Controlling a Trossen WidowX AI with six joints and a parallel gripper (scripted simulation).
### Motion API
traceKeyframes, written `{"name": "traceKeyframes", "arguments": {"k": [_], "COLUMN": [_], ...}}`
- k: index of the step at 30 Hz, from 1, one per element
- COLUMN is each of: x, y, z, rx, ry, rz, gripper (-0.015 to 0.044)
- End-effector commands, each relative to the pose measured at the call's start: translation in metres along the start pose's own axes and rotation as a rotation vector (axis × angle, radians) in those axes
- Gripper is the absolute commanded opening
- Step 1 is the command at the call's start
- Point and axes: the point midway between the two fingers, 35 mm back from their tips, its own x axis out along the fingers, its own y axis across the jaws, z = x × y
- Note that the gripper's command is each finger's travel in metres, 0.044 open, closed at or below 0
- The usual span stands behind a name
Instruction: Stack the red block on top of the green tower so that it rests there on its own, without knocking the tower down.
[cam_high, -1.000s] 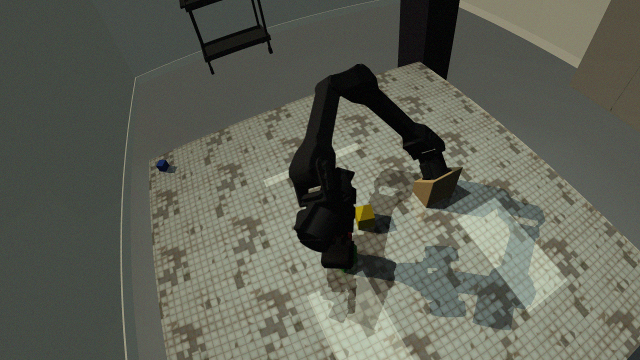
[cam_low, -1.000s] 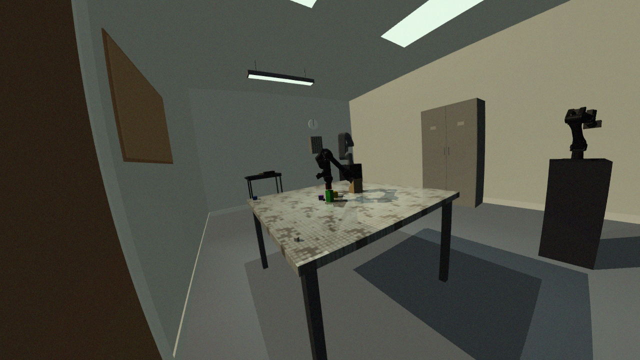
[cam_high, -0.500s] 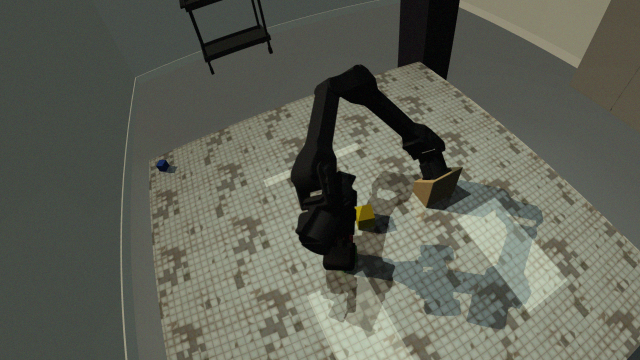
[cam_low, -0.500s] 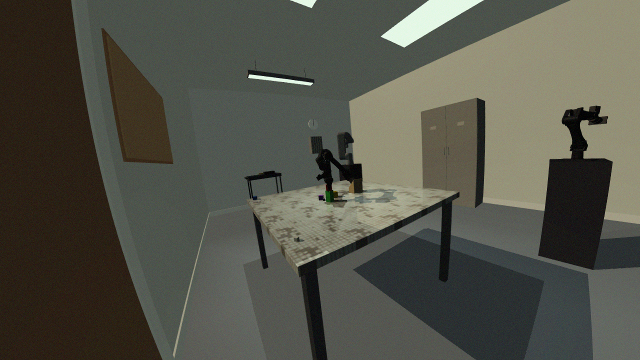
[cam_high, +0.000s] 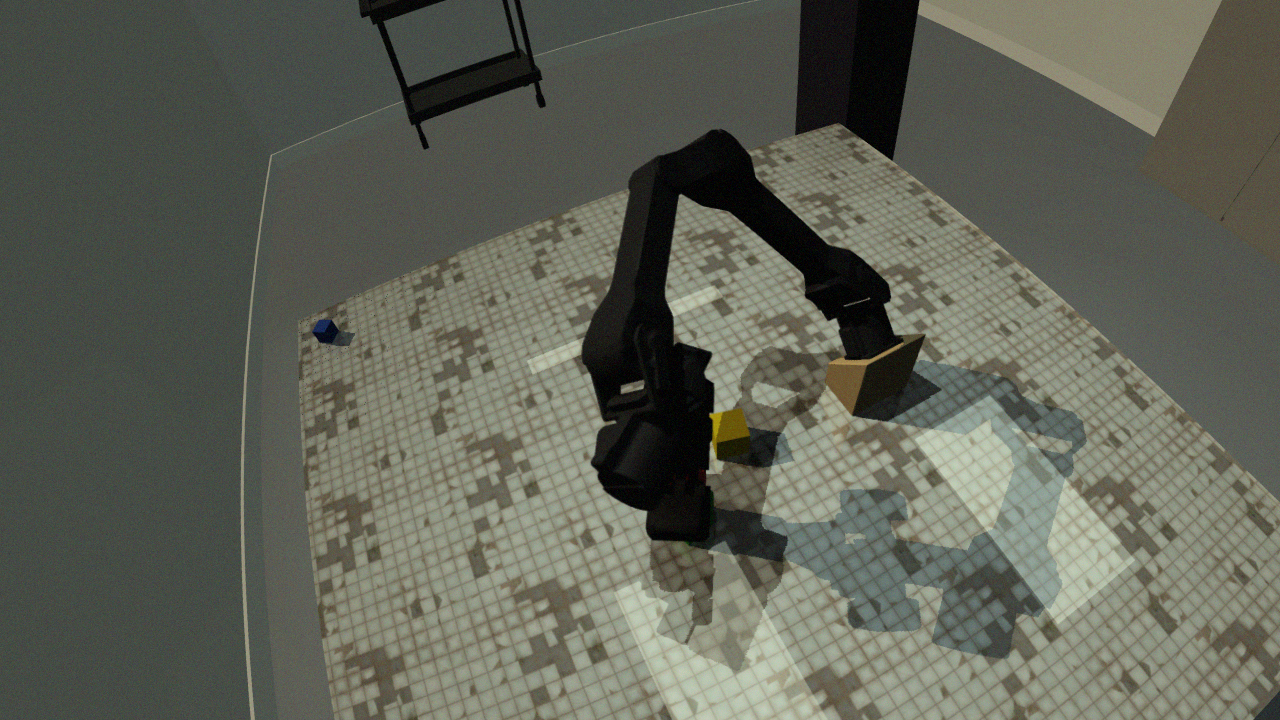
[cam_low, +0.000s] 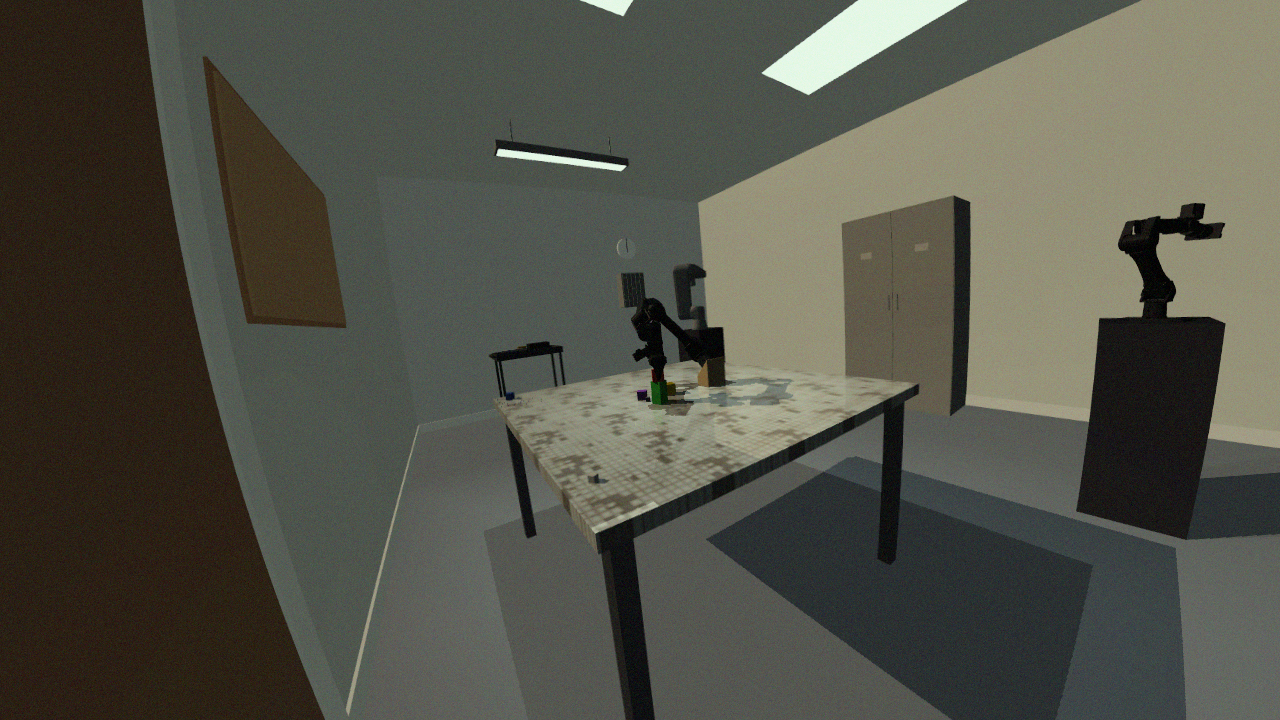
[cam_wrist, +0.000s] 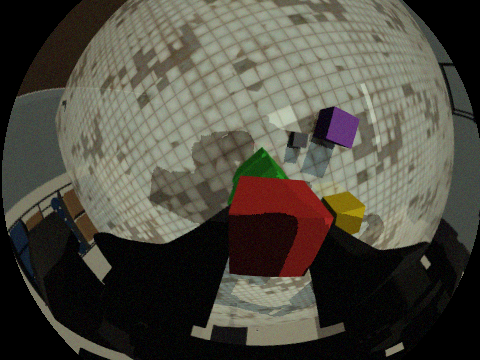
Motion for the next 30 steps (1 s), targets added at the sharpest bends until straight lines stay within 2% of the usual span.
{"name": "traceKeyframes", "arguments": {"k": [1, 2, 19, 30], "x": [-0.0016, -0.0036, -0.0003, -0.0003], "y": [0.0004, 0.0004, 0.0001, 0.0001], "z": [0.0001, 0.0001, -0.0001, -0.0001], "rx": [-0.004, -0.004, -0.001, -0.001], "ry": [-0.003, -0.003, 0.000, 0.000], "rz": [0.000, 0.000, 0.000, 0.000], "gripper": [0.0000, 0.0000, 0.0440, 0.0440]}}
